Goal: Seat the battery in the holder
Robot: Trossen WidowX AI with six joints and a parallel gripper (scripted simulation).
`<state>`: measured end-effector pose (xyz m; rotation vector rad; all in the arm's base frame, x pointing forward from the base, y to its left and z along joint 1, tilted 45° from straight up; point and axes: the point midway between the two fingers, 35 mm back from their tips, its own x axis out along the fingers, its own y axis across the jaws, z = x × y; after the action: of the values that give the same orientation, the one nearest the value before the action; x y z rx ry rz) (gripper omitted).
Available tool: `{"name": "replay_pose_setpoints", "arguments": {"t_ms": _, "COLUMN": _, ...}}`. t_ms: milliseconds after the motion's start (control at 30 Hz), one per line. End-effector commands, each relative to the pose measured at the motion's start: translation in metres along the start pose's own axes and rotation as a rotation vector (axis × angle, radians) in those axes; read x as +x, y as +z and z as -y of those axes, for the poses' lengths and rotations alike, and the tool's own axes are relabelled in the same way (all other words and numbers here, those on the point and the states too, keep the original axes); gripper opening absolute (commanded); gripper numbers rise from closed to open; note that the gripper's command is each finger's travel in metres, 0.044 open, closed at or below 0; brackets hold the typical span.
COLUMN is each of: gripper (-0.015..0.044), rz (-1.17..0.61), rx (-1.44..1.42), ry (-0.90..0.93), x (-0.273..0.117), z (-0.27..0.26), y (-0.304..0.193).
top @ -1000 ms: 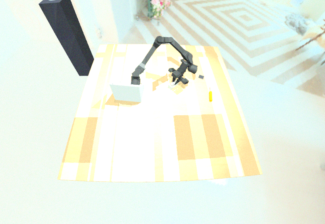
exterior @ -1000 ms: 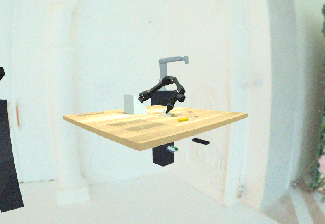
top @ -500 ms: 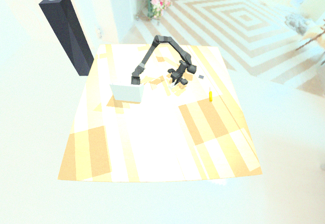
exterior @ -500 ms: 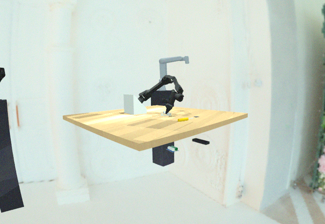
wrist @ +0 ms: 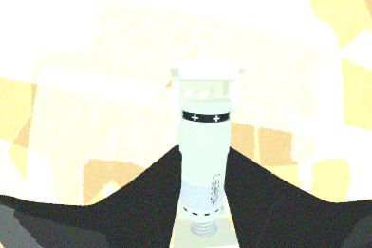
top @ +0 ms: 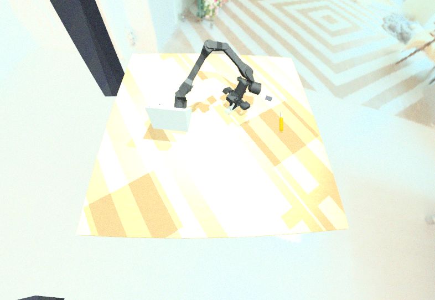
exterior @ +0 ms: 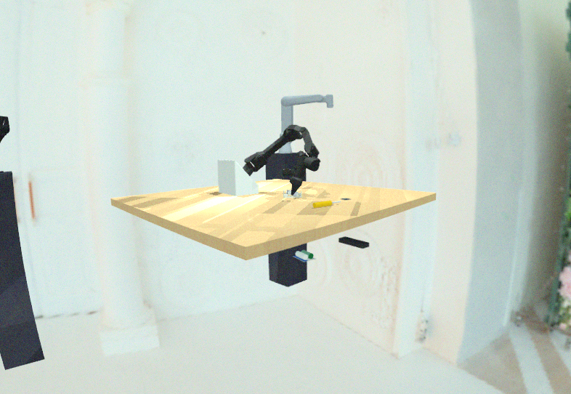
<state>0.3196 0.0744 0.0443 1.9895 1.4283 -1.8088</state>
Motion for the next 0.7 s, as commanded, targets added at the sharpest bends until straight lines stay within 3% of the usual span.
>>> {"name": "replay_pose_setpoints", "arguments": {"t_ms": 0, "gripper": 0.0077, "rz": -0.045, "rx": -0.009, "ry": 0.009, "x": -0.0013, "z": -0.0014, "y": -0.0047}}
{"name": "replay_pose_setpoints", "arguments": {"t_ms": 667, "gripper": 0.0077, "rz": -0.170, "rx": -0.025, "ry": 0.005, "x": 0.0002, "z": 0.0006, "y": -0.0021}}
